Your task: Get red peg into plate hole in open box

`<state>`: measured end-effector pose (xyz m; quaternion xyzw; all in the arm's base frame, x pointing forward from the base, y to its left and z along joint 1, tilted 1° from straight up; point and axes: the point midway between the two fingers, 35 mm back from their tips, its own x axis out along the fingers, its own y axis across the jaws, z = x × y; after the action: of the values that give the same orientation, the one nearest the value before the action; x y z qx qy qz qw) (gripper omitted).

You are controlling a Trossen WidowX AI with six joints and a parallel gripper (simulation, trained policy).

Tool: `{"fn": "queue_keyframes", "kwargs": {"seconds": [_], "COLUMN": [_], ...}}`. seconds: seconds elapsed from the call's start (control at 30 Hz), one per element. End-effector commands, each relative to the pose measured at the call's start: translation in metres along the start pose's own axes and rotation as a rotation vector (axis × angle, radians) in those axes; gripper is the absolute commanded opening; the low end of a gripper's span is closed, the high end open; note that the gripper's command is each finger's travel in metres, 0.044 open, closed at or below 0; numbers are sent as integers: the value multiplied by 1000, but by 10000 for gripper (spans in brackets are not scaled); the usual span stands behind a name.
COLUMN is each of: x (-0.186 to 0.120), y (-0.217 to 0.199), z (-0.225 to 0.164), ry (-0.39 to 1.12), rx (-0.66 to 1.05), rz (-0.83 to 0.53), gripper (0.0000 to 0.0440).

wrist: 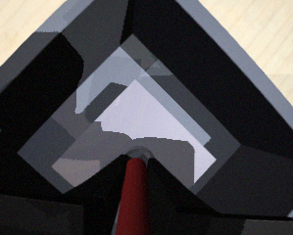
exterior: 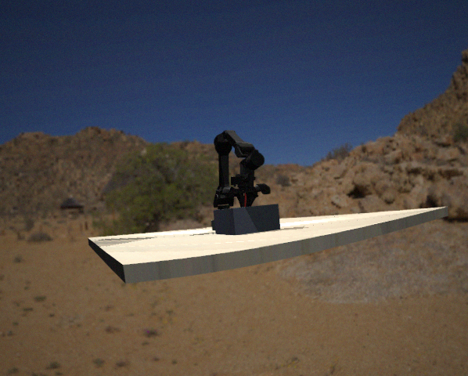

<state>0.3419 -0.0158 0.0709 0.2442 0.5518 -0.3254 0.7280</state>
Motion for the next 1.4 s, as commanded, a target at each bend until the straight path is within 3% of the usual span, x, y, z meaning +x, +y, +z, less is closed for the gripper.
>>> {"fn": "queue_keyframes", "kwargs": {"seconds": [0.0, 0.13, 0.23, 0.3, 0.6, 1.13, 1.37], "x": [15, 25, 24, 22, 10, -20, -21], "y": [-3, -4, -3, 0, 22, 78, 79], "z": [-6, -6, 2, 8, 31, 61, 62], "ry": [47, 80, 77, 81, 121, 139, 138], "rx": [-35, -48, -75, -76, -68, -91, -92], "rz": [-10, -11, -5, 4, 59, 220, 224], "gripper": [56, 152, 159, 196, 432, 440, 440]}}
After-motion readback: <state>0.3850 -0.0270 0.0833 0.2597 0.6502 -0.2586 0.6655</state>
